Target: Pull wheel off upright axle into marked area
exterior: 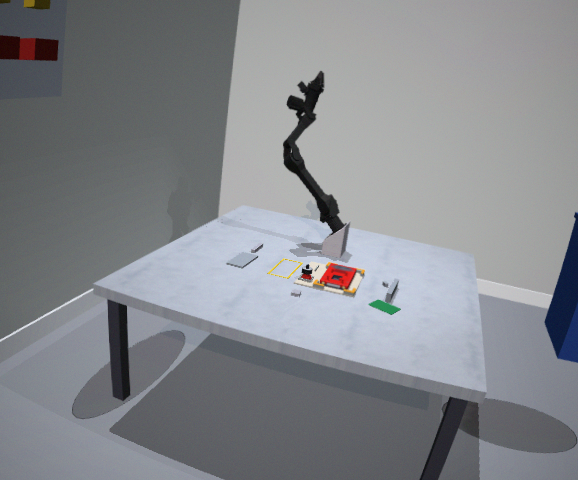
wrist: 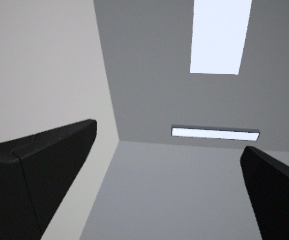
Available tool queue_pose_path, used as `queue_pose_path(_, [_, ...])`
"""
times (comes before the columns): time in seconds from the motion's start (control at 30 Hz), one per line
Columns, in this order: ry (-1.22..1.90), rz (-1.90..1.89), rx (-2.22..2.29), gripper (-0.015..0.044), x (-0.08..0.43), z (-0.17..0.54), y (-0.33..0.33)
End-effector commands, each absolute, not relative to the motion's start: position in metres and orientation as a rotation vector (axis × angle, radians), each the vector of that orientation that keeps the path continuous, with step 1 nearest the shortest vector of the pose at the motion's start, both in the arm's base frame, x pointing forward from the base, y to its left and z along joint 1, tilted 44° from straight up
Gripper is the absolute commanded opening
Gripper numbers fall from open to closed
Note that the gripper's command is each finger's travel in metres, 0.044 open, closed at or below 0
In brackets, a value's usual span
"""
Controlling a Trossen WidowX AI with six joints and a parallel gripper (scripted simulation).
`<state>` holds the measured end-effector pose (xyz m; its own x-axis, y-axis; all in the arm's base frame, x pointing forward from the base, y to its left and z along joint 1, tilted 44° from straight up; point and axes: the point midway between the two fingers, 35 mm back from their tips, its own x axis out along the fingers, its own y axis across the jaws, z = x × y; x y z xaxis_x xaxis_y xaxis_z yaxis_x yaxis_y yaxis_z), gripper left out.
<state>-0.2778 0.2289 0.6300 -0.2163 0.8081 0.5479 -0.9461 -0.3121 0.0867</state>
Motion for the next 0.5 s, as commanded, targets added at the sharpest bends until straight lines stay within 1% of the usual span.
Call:
queue_pose_path(0.0, [-0.314, 1.801, 0.600, 0.0374, -0.278, 0.629, 0.231])
queue_pose_path(0.1, [-0.289, 1.778, 0.560, 0.0300, -0.276, 0.617, 0.253])
queue_pose_path(0.27, [-0.226, 1.718, 0.481, 0.0300, -0.265, 0.588, 0.303])
queue_pose_path(0.47, [-0.139, 1.620, 0.381, 0.0300, -0.238, 0.547, 0.363])
